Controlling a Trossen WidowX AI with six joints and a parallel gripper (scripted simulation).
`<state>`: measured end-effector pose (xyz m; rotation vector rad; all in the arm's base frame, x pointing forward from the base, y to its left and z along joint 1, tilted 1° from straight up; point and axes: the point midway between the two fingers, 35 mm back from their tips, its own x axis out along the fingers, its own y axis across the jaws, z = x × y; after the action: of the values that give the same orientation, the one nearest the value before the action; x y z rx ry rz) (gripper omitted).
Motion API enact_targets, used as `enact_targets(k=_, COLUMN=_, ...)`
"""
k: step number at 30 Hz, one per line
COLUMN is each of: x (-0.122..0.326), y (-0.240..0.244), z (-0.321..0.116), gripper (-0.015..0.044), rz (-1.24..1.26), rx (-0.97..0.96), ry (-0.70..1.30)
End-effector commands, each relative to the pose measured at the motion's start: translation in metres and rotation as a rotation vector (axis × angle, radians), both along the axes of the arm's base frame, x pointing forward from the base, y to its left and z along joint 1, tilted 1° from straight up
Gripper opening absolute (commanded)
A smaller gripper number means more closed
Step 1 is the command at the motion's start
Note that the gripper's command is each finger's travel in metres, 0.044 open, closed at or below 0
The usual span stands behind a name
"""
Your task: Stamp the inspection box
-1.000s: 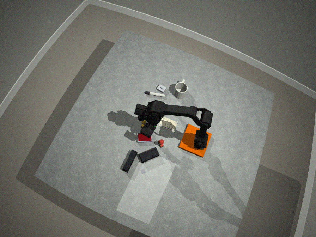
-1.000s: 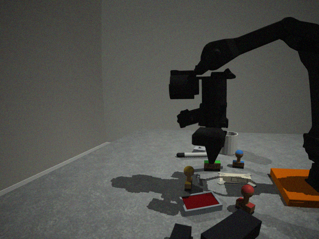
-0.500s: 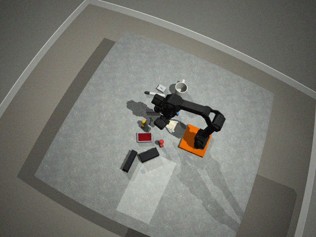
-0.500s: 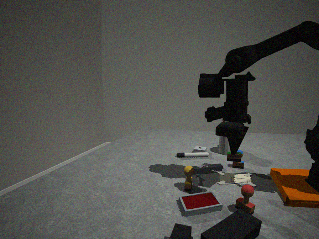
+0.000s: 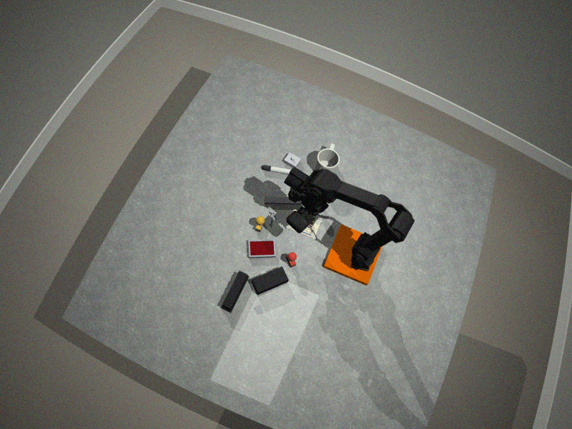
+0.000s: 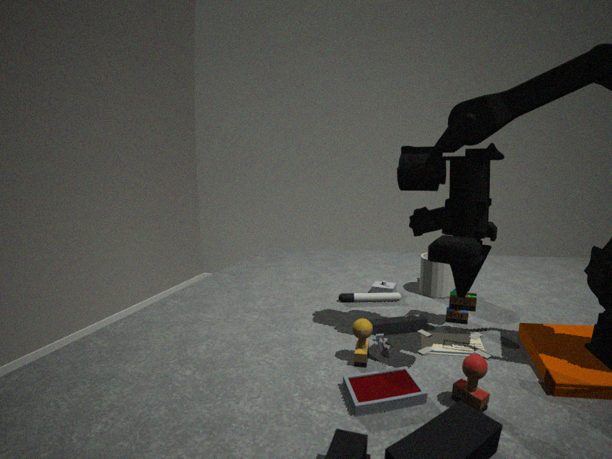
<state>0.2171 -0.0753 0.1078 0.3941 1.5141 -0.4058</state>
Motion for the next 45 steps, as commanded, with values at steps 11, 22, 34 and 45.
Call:
enact_targets(k=11, x=0.000, y=-0.001, z=-0.010, gripper=0.0000, rz=0.005, rx=-0.002, ry=0.002)
enact_targets(k=22, x=0.001, y=-0.001, z=-0.017, gripper=0.0000, rz=0.005, rx=-0.002, ry=0.001)
enact_targets(k=34, x=0.001, y=-0.001, z=-0.025, gripper=0.0000, rz=0.005, rx=-0.003, ry=-0.001)
enact_targets(k=45, x=0.001, y=-0.001, z=-0.033, gripper=0.0000, rz=0.005, rx=-0.003, ry=-0.002)
